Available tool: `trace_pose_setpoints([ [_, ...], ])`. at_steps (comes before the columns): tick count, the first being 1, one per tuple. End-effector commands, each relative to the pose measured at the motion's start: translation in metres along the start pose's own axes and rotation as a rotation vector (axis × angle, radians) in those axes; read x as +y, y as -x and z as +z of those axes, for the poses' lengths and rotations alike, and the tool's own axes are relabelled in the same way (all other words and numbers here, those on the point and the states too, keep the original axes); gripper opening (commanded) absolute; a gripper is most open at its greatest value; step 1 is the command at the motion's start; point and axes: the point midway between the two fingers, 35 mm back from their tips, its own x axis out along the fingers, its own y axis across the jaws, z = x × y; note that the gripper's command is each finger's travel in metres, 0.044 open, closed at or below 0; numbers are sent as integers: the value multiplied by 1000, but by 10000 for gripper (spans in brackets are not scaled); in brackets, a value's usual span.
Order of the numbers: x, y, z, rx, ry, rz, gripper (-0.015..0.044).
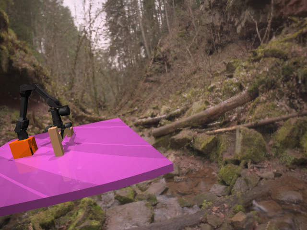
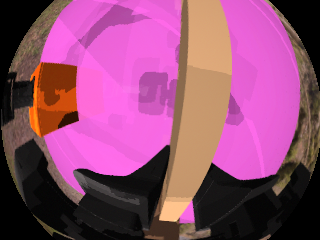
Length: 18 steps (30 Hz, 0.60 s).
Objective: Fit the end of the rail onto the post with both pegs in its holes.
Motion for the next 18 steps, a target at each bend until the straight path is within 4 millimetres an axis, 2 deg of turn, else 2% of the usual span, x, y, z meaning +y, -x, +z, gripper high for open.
trace_pose_setpoints([
  [1,-1,-1,0,-1,-4,-9,0],
  [18,2,4,0,-1,-4,-9,0],
])
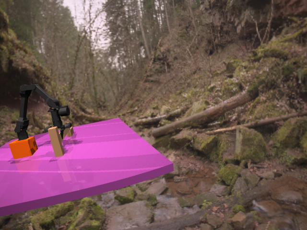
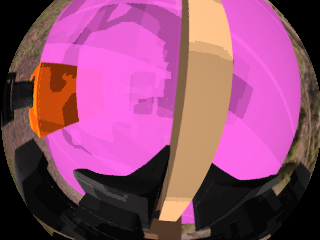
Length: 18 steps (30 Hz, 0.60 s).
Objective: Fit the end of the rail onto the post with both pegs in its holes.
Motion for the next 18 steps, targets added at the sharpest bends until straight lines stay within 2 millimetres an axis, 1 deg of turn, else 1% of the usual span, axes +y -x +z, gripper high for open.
trace_pose_setpoints([
  [1,-1,6,0,0,-1,-10,0],
  [18,-1,1,0,0,-1,-10,0],
])
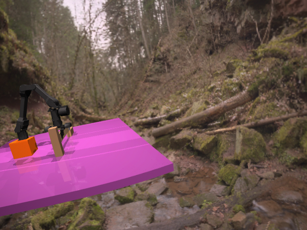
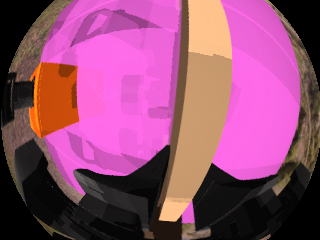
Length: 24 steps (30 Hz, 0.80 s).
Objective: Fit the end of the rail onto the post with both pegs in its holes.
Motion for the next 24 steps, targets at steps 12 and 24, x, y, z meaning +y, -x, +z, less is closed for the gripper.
trace_pose_setpoints([
  [12,-1,0,0,0,0,-9,0],
  [24,0,2,0,0,0,-9,0],
])
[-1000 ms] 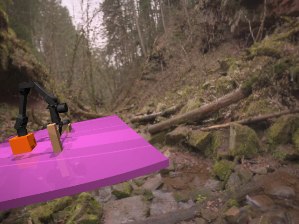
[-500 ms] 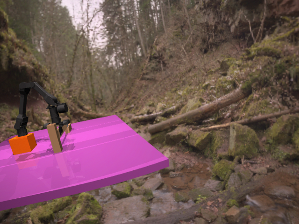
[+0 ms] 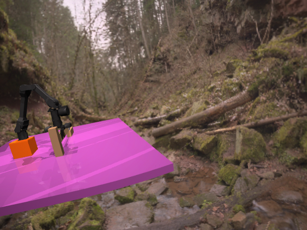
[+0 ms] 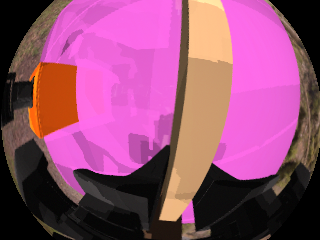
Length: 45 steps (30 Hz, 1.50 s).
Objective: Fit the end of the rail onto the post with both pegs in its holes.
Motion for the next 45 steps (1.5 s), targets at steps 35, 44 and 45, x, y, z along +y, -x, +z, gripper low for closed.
trace_pose_setpoints([
  [35,-2,1,0,-1,-1,-6,0],
  [44,-2,0,0,-1,-1,-6,0],
  [45,-2,0,0,-1,-1,-6,0],
])
